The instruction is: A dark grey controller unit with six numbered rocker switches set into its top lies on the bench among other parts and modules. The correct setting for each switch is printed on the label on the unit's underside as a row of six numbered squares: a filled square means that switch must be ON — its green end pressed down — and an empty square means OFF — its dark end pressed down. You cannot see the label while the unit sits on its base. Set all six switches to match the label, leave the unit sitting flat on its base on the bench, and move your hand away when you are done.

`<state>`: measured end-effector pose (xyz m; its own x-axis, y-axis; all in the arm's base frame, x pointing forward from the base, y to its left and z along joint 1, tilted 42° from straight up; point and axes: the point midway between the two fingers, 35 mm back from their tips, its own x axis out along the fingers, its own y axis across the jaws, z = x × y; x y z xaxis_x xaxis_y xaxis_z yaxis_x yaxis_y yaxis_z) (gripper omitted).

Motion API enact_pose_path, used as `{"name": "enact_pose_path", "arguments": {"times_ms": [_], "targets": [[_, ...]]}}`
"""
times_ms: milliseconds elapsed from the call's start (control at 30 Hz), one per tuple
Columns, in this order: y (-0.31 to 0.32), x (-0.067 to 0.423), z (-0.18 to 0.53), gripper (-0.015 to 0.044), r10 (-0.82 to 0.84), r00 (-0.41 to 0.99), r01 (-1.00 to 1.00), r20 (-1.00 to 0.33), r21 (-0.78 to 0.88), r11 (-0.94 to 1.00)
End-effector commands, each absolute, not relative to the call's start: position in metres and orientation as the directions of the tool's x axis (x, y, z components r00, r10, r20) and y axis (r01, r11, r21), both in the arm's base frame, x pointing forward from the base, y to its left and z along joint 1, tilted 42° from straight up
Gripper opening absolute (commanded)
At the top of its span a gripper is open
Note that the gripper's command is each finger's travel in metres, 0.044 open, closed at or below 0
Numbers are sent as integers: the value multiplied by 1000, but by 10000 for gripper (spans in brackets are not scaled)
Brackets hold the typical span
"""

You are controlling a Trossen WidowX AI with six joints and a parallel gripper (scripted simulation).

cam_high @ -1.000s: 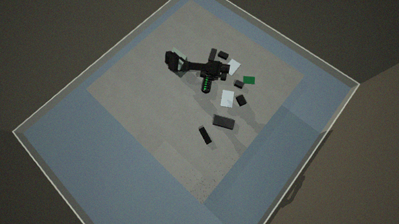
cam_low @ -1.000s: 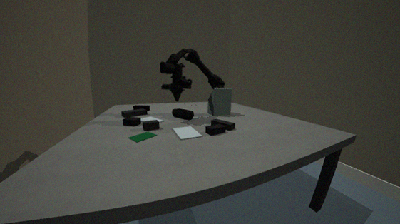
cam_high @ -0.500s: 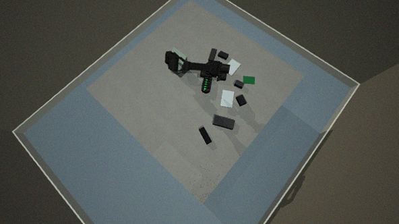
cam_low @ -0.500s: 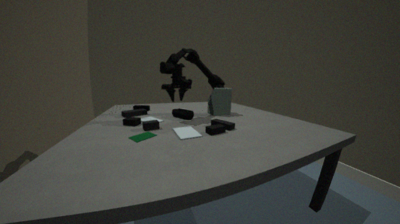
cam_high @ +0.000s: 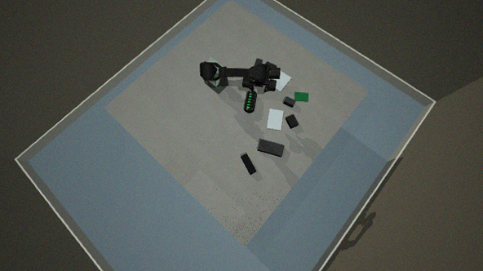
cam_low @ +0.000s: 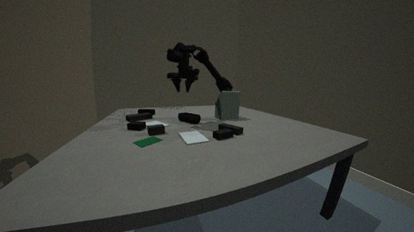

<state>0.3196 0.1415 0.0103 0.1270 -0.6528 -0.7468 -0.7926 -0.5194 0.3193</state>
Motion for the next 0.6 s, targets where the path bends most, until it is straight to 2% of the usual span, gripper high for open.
{"name": "enact_pose_path", "arguments": {"times_ms": [0,167,567], "targets": [[145,317,19,125,-657,111,-798,-745,327,-506],[145,317,19,0,-657,111,-798,-745,327,-506],[145,317,19,0,-657,111,-798,-745,327,-506]]}}
